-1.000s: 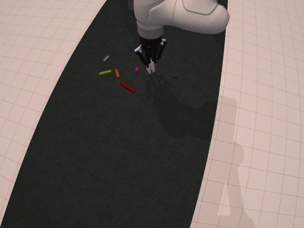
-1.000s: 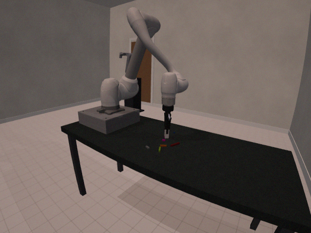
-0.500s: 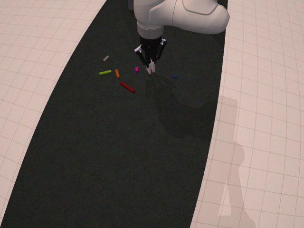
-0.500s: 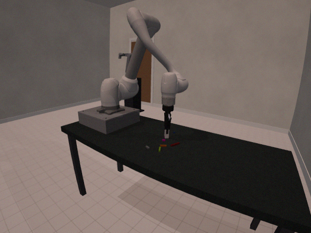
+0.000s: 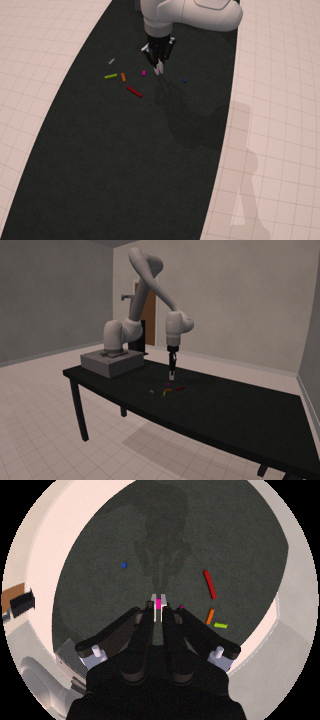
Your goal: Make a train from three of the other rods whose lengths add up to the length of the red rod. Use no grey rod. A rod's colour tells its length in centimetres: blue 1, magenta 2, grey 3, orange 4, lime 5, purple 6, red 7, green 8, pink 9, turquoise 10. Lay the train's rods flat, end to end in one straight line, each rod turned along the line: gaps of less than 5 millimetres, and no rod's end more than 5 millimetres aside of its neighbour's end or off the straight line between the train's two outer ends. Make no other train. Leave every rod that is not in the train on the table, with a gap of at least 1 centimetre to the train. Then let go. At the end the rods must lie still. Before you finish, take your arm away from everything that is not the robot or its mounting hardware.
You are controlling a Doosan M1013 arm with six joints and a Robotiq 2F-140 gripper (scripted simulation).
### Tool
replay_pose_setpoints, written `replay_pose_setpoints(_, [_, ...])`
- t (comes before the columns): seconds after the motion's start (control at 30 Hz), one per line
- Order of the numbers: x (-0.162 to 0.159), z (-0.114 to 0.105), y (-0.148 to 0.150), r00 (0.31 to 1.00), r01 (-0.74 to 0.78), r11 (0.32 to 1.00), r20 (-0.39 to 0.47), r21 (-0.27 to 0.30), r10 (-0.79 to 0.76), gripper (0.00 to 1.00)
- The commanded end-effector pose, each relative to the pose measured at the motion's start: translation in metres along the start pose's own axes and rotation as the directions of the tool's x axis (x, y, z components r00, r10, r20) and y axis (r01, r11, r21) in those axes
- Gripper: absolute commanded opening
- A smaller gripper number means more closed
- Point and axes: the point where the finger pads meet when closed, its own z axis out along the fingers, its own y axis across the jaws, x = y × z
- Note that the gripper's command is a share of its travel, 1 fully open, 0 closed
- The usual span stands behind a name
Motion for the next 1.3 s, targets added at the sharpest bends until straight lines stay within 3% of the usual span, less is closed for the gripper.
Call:
replay_pose_setpoints(0.0, [0.0,-0.021,0.0,1.0,0.0,1.0,0.0,0.0,0.0,0.03])
replay_pose_setpoints(0.13, [0.0,-0.052,0.0,1.0,0.0,1.0,0.0,0.0,0.0,0.03])
replay_pose_setpoints(0.2, [0.0,-0.052,0.0,1.0,0.0,1.0,0.0,0.0,0.0,0.03])
replay_pose_setpoints(0.37, [0.0,-0.077,0.0,1.0,0.0,1.0,0.0,0.0,0.0,0.03])
replay_pose_setpoints(0.8, [0.001,-0.081,-0.001,1.0,0.0,1.0,0.0,0.0,0.0,0.03])
replay_pose_setpoints(0.9, [0.038,-0.082,-0.026,1.0,-0.01,1.0,0.0,0.0,0.01,0.03])
replay_pose_setpoints(1.13, [0.091,-0.082,-0.07,1.0,-0.024,1.0,0.0,0.0,0.024,0.03])
replay_pose_setpoints(1.27, [0.096,-0.082,-0.075,1.0,-0.026,1.0,0.0,0.0,0.026,0.03])
